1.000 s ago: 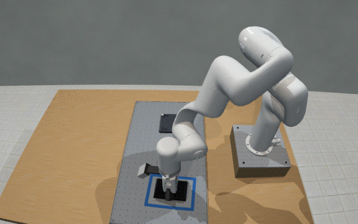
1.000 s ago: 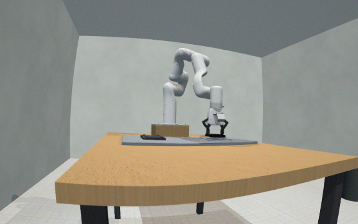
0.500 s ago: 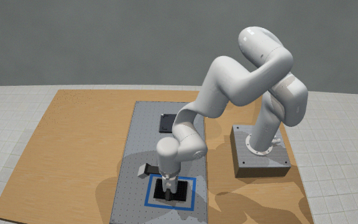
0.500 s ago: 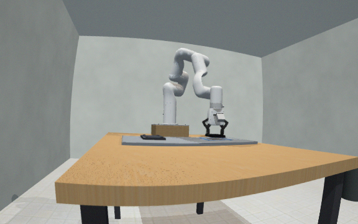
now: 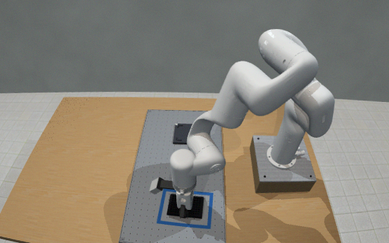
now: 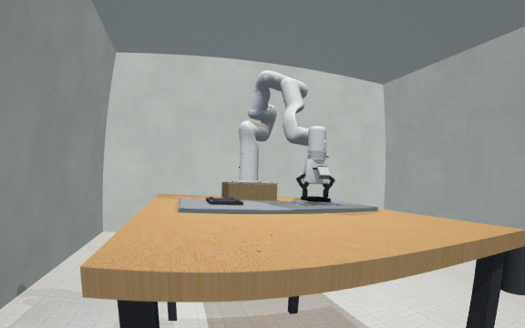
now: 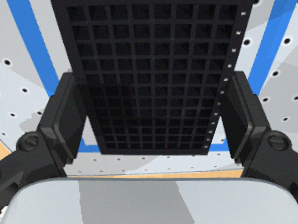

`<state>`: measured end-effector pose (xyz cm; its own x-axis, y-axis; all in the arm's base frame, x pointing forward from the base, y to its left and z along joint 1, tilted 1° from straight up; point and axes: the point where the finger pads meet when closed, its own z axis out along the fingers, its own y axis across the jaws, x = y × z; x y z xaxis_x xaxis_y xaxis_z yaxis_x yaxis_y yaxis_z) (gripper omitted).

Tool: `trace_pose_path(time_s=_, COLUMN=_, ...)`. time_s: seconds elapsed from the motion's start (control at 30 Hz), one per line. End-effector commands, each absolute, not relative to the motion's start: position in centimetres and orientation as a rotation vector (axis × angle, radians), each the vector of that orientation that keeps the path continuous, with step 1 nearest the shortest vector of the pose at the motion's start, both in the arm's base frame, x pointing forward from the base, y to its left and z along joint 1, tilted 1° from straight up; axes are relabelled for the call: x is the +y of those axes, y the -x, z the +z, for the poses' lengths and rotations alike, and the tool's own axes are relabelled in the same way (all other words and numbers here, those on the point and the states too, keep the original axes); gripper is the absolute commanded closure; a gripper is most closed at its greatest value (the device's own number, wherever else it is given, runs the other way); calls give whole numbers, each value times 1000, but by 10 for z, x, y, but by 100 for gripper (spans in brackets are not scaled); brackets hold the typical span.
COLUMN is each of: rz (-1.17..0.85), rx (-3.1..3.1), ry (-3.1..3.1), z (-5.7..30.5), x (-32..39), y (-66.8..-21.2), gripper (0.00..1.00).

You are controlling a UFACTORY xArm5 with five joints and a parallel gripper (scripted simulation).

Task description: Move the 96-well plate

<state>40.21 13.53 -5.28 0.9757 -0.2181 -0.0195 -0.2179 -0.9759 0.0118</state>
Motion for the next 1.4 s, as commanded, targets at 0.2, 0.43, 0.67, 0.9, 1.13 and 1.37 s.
trace_pose_path(time_s=0.2, rz=-27, rx=-344, ry=-3114, z=-53, x=136, y=-403, gripper=100)
trace_pose_path(time_s=0.43, rz=-27, rx=-344, ry=-3114, z=-54, x=136, y=-403, gripper=100)
trace_pose_path(time_s=0.67, rz=-27, rx=-344, ry=-3114, z=-55, x=136, y=-403, gripper=100)
trace_pose_path(time_s=0.9, rz=-27, rx=-344, ry=-3114, z=-57, x=136, y=-403, gripper=100)
trace_pose_path(time_s=1.13, rz=-27, rx=-344, ry=-3114, z=-57, x=136, y=-403, gripper=100)
trace_pose_path(time_s=1.37, rz=-27, rx=-344, ry=-3114, z=-59, x=136, y=-403, gripper=100)
